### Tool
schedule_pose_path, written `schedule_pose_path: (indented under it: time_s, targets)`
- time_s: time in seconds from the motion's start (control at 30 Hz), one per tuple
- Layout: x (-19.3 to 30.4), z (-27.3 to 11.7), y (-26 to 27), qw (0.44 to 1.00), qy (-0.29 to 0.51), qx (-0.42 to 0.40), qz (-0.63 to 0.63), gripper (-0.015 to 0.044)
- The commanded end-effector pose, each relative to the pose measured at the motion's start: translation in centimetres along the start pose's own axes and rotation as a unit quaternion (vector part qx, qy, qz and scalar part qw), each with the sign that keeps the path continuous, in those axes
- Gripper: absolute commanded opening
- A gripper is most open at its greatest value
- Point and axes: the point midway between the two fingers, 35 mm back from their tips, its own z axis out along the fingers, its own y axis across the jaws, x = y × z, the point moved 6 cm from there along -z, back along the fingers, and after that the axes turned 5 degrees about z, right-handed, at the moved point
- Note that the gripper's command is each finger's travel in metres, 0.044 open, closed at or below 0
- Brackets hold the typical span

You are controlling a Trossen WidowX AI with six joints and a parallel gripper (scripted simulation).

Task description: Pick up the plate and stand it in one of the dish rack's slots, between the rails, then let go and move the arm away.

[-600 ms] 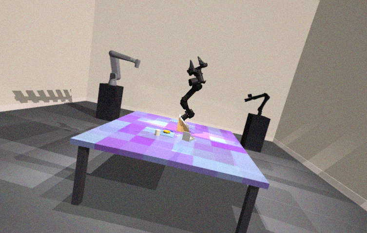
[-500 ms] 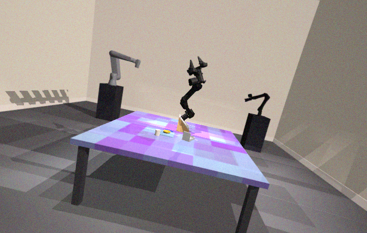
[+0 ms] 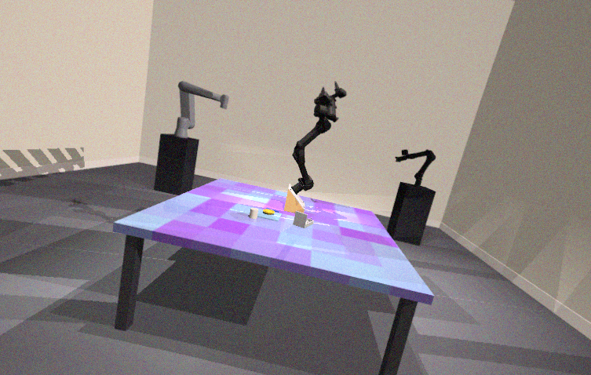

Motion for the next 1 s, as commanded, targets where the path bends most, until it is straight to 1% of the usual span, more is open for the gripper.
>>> schedule_pose_path:
  time_s: [0.0, 0.03, 0.17, 0.27, 0.4, 0.7, 0.83, 0.97]
  targets:
    - [4.2, 2.1, -0.1, 0.998, 0.055, 0.009, 0.004, 0.04]
    - [5.4, 2.6, -0.1, 0.997, 0.071, 0.011, 0.005, 0.04]
    - [5.7, 2.7, -0.6, 0.997, 0.069, 0.034, 0.023, 0.04]
    - [7.2, 3.3, -1.0, 0.994, 0.086, 0.053, 0.035, 0.04]
    - [10.4, 4.3, -1.2, 0.989, 0.127, 0.062, 0.035, 0.04]
    - [20.4, 5.2, -1.6, 0.962, 0.254, 0.099, 0.015, 0.04]
    - [21.8, 5.1, -2.1, 0.955, 0.27, 0.124, -0.011, 0.04]
    - [24.5, 4.7, -2.6, 0.942, 0.306, 0.139, -0.024, 0.04]
